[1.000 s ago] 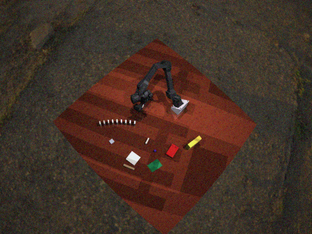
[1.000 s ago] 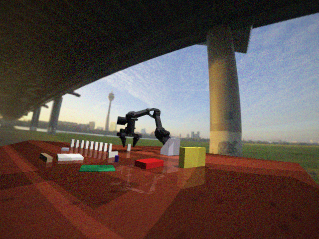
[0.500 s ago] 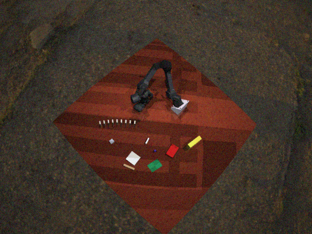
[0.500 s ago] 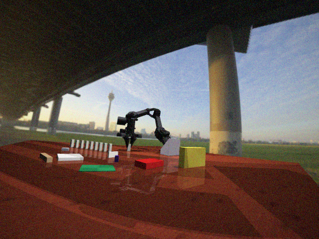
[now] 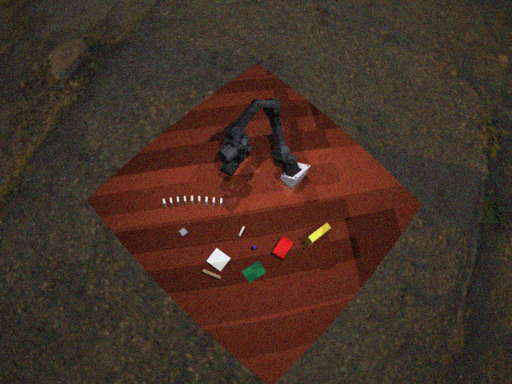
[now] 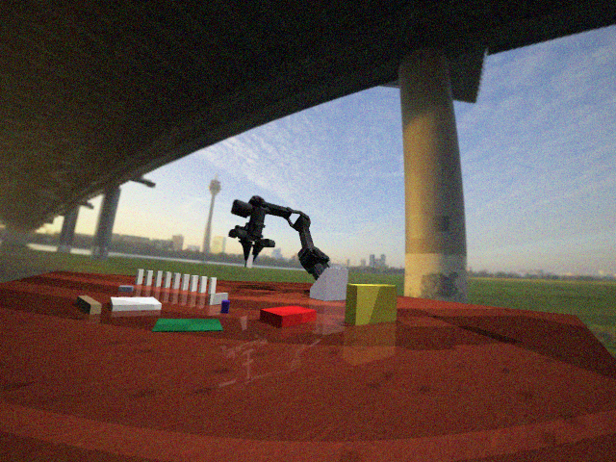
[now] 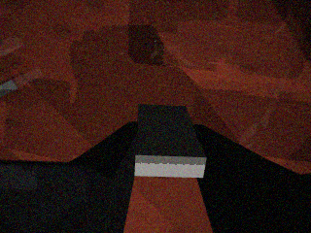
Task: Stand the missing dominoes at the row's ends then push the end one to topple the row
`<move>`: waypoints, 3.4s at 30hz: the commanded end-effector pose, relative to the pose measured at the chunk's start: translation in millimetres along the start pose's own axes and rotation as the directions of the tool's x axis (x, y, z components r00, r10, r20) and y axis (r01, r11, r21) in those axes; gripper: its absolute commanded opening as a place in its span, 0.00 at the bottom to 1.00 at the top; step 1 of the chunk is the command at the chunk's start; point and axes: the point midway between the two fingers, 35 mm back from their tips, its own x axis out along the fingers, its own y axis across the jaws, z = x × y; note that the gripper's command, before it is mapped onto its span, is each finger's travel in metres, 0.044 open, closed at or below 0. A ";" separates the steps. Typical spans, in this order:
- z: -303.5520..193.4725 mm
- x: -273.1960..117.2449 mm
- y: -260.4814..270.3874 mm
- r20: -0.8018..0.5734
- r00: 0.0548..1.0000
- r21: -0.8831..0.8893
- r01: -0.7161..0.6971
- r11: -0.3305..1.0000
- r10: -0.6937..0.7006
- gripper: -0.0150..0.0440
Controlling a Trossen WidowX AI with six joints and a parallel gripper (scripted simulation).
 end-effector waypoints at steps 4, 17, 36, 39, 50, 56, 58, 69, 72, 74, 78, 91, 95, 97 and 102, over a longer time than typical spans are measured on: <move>2.3 -48.1 -8.9 -0.005 0.998 0.002 -0.068 0.998 0.068 0.44; -22.4 -47.4 83.7 -0.013 1.000 -0.281 0.007 0.960 -0.012 0.44; -57.2 -7.1 143.1 -0.010 0.998 -0.458 0.057 0.887 -0.069 0.44; -57.2 7.6 143.5 -0.009 0.997 -0.461 0.059 0.886 -0.072 0.44; -56.5 60.9 138.2 -0.004 0.996 -0.472 0.073 0.879 -0.085 0.44; -55.9 89.0 130.8 0.002 0.996 -0.478 0.084 0.875 -0.095 0.44; -55.8 95.0 128.7 0.004 0.995 -0.479 0.087 0.874 -0.097 0.44; -55.8 95.8 128.5 0.004 0.995 -0.479 0.087 0.873 -0.097 0.44; -55.8 95.8 128.5 0.004 0.995 -0.479 0.087 0.873 -0.097 0.52; -55.8 95.8 128.5 0.004 0.995 -0.479 0.087 0.873 -0.097 0.61; -55.8 95.8 128.5 0.004 0.995 -0.479 0.087 0.873 -0.097 0.79; -58.5 23.8 142.6 0.000 0.997 -0.543 0.064 0.837 -0.076 1.00; -59.2 -31.1 140.4 0.007 0.998 -0.588 0.056 0.807 -0.065 1.00; -59.2 -33.8 140.0 0.008 0.998 -0.590 0.056 0.805 -0.064 1.00; -60.7 -32.9 141.9 0.007 0.998 -0.602 0.056 0.796 -0.064 1.00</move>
